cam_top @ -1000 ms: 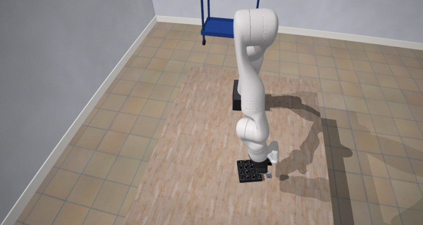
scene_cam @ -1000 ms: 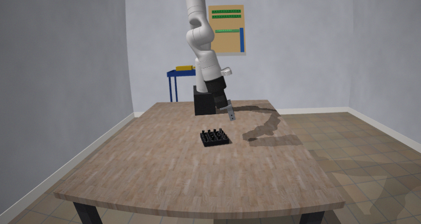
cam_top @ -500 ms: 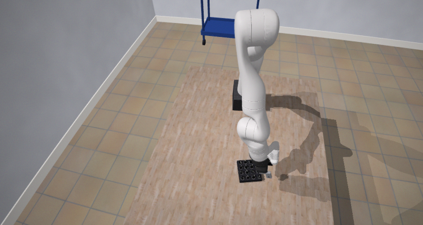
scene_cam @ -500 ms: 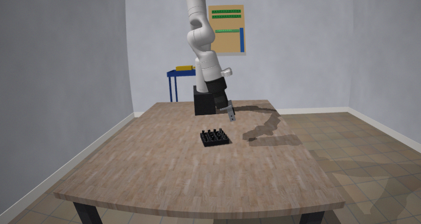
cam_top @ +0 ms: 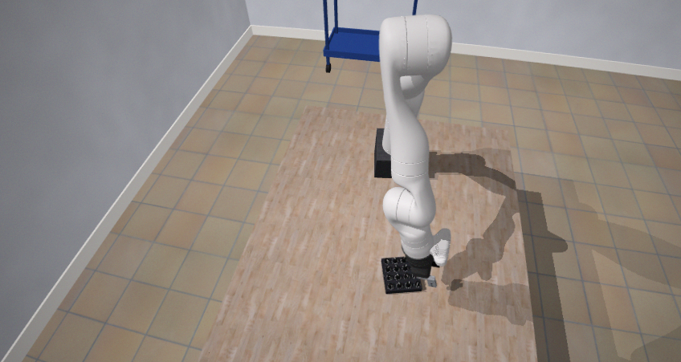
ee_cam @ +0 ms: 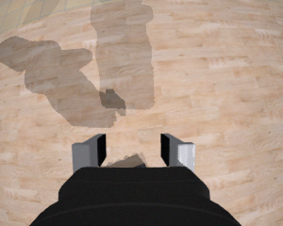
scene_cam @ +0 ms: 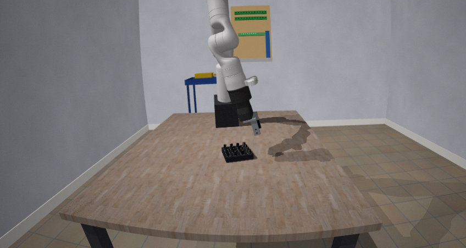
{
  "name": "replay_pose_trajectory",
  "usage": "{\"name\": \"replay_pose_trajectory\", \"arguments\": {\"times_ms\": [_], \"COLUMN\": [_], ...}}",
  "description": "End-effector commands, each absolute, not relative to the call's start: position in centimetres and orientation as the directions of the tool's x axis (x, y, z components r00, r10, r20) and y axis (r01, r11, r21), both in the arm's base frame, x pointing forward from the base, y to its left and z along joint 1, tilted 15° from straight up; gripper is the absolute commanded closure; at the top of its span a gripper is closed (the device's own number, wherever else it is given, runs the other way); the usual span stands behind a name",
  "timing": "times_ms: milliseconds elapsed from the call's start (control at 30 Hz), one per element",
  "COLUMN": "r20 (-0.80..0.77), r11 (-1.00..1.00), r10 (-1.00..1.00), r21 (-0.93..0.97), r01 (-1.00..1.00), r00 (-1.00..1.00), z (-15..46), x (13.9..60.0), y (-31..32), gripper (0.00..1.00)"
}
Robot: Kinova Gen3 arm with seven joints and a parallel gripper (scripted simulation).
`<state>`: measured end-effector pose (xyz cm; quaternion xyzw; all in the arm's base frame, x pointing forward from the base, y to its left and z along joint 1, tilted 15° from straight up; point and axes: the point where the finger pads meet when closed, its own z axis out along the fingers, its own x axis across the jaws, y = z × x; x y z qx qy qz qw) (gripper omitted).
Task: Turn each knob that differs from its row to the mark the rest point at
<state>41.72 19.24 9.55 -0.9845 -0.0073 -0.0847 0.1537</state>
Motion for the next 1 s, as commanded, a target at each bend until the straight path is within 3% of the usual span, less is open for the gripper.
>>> {"name": "replay_pose_trajectory", "arguments": {"times_ms": [0,967], "r20": [0.16,0.129], "r11": [-0.953,-0.939], "r10": [-0.031,-0.183], "r21": [-0.304,-0.317], "r01": [0.019,-0.134], "r00": [0.987,0.975], "z": [9.32,8.52], "x": [41.56,41.5], "y": [19.23,19.21], "gripper": [0.0,0.0]}}
